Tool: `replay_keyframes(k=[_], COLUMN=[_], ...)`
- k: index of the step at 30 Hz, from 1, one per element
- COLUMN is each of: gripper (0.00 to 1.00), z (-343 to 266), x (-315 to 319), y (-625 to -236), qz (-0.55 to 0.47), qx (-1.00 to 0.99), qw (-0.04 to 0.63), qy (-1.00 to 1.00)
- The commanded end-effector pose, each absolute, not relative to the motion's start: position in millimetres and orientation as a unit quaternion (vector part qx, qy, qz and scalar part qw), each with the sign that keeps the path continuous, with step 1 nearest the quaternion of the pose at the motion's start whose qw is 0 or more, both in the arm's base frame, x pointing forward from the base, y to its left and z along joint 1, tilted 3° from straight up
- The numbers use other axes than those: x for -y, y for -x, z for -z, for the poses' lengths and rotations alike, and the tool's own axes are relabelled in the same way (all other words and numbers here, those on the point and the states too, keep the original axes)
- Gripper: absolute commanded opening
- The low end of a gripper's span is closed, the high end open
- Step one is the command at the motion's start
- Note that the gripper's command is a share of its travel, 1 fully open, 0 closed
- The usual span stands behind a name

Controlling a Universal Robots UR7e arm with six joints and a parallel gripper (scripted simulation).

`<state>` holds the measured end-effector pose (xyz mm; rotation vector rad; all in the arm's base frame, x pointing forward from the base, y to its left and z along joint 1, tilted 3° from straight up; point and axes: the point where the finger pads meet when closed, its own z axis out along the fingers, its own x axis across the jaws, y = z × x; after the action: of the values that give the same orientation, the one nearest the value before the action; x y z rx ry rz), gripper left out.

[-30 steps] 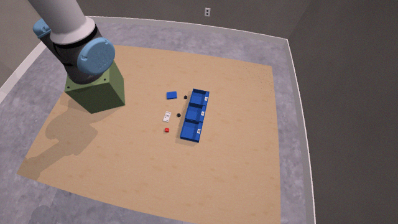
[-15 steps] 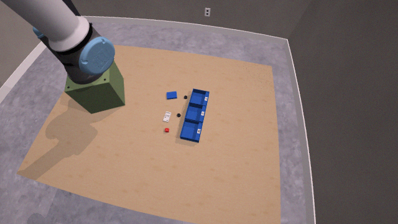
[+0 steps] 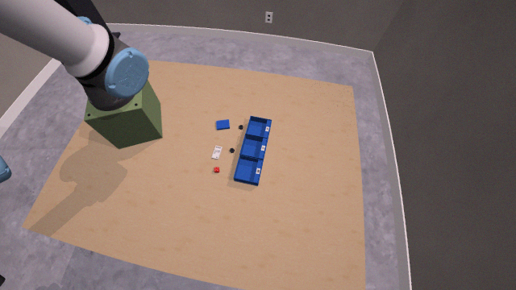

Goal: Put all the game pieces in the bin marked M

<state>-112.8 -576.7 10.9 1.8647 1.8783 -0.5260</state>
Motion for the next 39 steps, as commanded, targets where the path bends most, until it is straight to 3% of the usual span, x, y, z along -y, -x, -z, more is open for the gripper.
replay_keyframes(k=[1,39], gripper=[0.31,0.31], z=[-14,-17], x=[577,525], y=[81,-110], qz=[0.175,0.048], qx=[-0.678,-0.667], qw=[0.227,0.212], qy=[-0.677,-0.712])
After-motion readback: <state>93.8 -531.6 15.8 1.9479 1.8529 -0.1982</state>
